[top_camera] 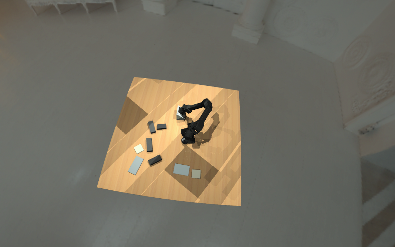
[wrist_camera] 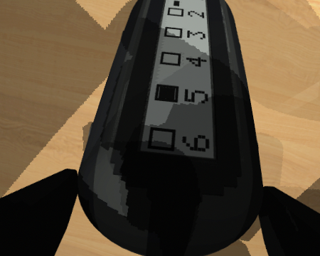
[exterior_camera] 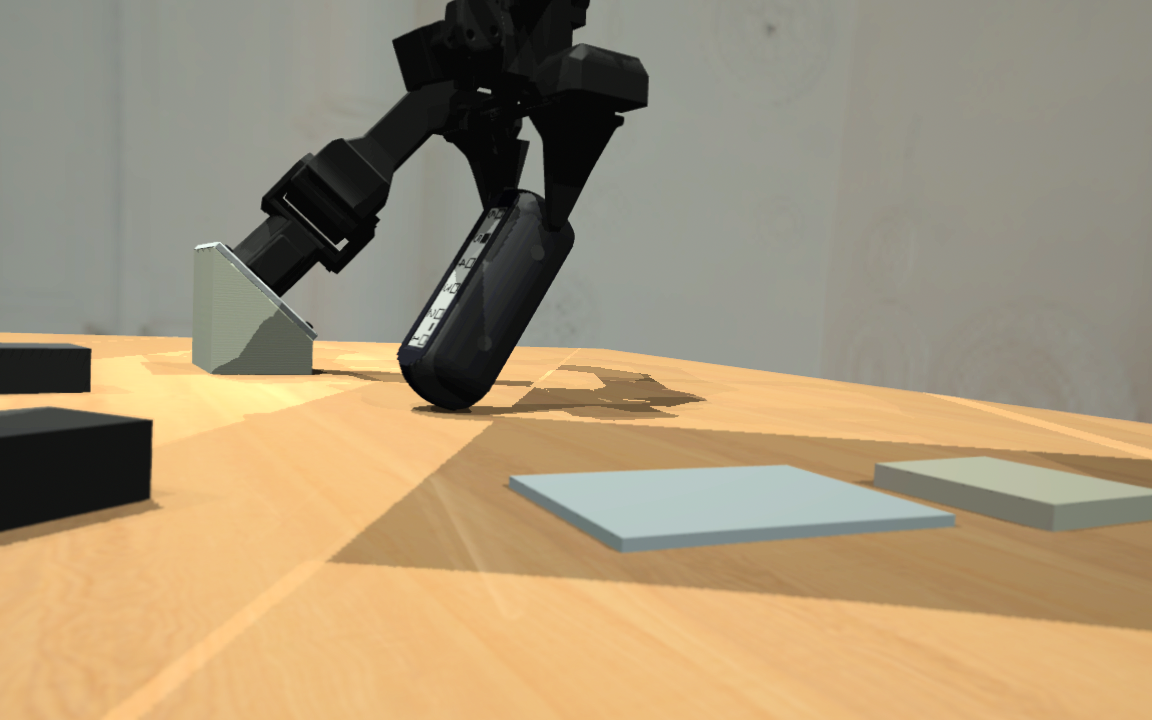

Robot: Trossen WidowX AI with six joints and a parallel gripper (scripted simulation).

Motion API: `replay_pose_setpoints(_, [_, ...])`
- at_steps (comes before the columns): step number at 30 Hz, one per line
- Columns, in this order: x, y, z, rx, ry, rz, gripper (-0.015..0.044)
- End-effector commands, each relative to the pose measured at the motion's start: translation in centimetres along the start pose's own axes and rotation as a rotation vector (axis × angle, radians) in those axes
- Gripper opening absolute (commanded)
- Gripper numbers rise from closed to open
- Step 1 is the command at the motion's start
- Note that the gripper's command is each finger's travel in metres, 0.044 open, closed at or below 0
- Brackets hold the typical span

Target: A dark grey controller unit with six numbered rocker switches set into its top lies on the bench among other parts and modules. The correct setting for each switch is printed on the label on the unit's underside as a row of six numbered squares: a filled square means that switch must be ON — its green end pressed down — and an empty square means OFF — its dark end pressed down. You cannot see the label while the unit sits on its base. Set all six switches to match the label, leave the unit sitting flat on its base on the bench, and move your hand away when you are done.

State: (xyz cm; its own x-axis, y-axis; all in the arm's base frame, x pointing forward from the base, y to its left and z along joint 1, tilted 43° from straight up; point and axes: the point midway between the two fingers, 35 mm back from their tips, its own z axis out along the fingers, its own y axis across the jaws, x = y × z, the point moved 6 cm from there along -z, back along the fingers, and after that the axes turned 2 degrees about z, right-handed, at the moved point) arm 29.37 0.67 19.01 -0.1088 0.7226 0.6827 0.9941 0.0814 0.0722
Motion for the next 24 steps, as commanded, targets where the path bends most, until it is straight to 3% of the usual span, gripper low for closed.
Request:
replay_pose_setpoints(1, [-0.7,0.1,0.1,0.011,-0.017,-0.002,0.0338])
replay_pose_setpoints(24, [-2.5,0.1,-0.3,0.011,-0.018,-0.002,0.0338])
